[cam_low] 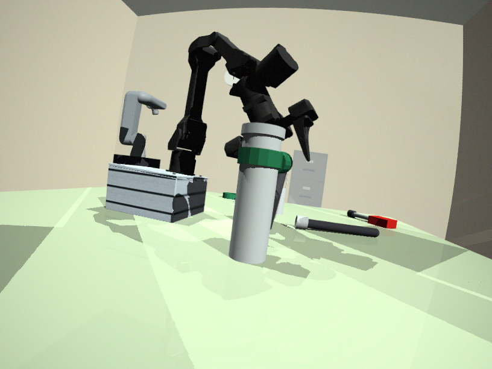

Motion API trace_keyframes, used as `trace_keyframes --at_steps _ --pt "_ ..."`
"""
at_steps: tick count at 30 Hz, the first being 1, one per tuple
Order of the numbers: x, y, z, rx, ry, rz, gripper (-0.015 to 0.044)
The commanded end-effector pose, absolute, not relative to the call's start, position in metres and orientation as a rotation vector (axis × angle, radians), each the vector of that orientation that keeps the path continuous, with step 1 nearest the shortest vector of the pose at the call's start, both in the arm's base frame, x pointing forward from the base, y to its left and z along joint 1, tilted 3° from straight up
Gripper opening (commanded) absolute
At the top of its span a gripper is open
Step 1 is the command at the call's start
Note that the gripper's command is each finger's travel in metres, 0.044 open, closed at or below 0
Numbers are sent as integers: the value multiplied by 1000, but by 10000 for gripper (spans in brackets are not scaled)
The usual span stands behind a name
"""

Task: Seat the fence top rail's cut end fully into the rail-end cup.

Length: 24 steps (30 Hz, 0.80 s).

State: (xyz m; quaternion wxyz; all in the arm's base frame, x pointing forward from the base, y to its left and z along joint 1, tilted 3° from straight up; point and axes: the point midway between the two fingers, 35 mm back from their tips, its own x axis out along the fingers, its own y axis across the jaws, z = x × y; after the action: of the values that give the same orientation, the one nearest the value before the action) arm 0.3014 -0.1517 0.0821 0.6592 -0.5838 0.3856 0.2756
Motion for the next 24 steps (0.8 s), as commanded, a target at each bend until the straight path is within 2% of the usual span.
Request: trace_keyframes --at_steps 1,8,21,24 --pt "302 -151 73 -1312 882 628 440" --pt "306 -151 67 -1312 882 628 440" --pt "306 -151 67 -1312 882 628 99" --pt "306 -151 67 -1312 882 628 79"
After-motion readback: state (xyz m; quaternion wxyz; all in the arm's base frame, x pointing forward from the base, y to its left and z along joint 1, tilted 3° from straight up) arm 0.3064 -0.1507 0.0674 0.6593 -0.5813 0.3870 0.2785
